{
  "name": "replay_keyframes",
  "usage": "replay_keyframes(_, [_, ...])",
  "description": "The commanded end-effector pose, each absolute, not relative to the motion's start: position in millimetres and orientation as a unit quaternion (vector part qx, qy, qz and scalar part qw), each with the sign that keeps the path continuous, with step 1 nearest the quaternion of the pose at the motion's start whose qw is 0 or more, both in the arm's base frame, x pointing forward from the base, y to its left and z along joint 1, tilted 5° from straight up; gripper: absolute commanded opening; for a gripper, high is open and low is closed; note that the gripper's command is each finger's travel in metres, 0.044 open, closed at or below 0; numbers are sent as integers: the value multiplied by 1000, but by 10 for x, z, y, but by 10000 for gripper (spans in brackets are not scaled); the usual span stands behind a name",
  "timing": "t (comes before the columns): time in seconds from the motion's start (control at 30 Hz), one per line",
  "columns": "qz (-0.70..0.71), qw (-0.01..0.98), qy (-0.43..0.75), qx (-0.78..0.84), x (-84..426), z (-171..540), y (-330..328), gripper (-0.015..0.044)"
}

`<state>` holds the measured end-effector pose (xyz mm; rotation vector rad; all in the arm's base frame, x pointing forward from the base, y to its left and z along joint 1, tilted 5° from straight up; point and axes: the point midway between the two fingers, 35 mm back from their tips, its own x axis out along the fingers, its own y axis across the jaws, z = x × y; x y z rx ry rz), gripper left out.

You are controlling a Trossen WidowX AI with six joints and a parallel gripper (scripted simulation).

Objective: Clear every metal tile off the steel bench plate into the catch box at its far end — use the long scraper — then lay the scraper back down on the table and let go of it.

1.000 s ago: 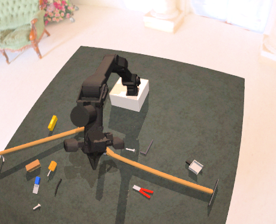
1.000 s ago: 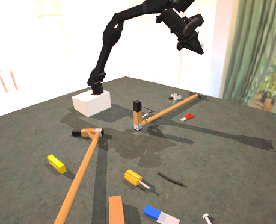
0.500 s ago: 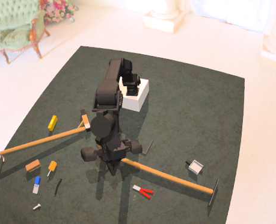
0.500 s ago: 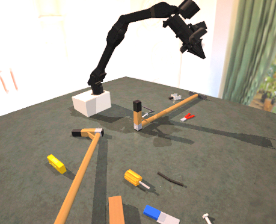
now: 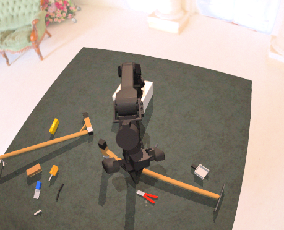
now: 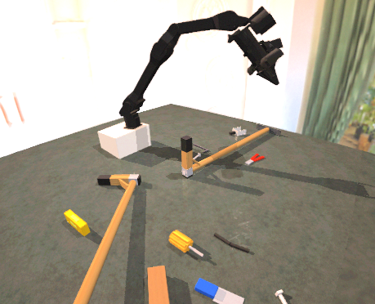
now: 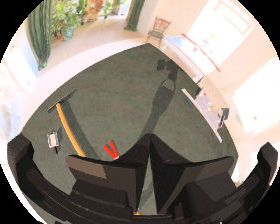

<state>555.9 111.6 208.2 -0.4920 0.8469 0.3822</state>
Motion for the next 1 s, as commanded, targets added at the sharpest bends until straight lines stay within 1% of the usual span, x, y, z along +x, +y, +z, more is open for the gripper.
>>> replay_keyframes(0.0, [188,861,413,-229,5538,1981,1292,0])
replay_keyframes(0.97, [234,837,453,-198,5205,1528,2366,0])
